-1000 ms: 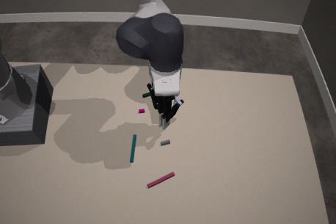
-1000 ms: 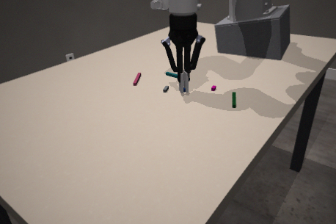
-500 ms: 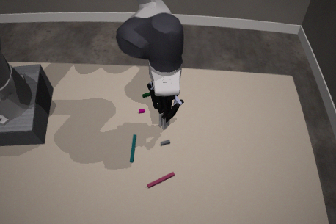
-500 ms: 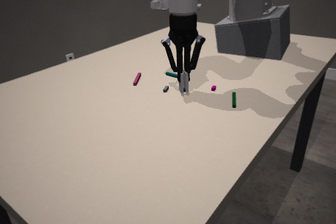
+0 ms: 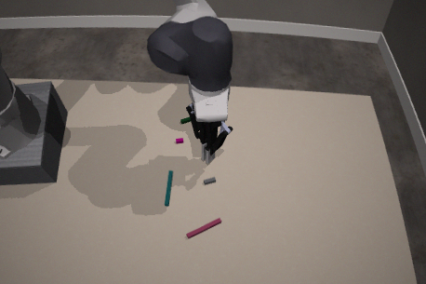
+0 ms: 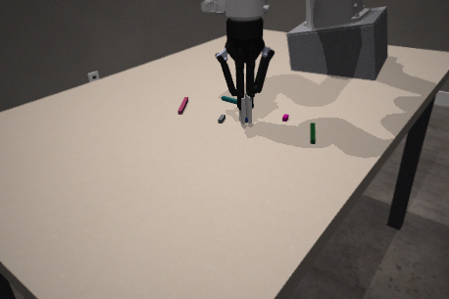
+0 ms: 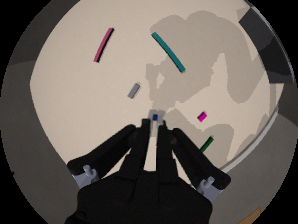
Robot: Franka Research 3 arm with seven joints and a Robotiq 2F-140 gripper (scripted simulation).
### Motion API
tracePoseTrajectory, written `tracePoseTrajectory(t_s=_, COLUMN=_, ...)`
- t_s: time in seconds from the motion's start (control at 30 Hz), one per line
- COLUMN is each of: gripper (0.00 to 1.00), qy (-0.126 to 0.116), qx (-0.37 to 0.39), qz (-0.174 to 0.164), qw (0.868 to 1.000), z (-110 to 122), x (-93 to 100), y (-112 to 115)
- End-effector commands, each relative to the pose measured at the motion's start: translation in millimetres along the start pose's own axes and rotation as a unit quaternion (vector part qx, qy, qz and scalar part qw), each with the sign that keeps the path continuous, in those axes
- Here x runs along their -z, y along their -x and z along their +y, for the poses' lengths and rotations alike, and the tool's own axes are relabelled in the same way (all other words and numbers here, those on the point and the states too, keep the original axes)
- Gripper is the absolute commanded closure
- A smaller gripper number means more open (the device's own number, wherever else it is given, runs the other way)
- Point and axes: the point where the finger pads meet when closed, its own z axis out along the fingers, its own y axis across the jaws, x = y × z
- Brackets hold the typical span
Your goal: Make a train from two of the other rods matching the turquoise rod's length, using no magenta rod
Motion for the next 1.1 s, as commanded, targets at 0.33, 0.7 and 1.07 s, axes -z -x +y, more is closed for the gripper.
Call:
tracePoseTrajectory(t_s=0.33, gripper=0.97, qy=0.0, qx=0.003, qz=0.0, qw=1.0, z=0.7, x=0.0, y=-0.1)
tracePoseTrajectory(t_s=0.7, gripper=0.97, qy=0.0, qx=0.003, qz=0.0, qw=1.0, z=0.7, x=0.0, y=-0.1)
tracePoseTrajectory(t_s=1.07, gripper=0.97, qy=0.0, qx=0.003, qz=0.0, qw=1.0, z=0.7, x=-5.9, y=-0.1)
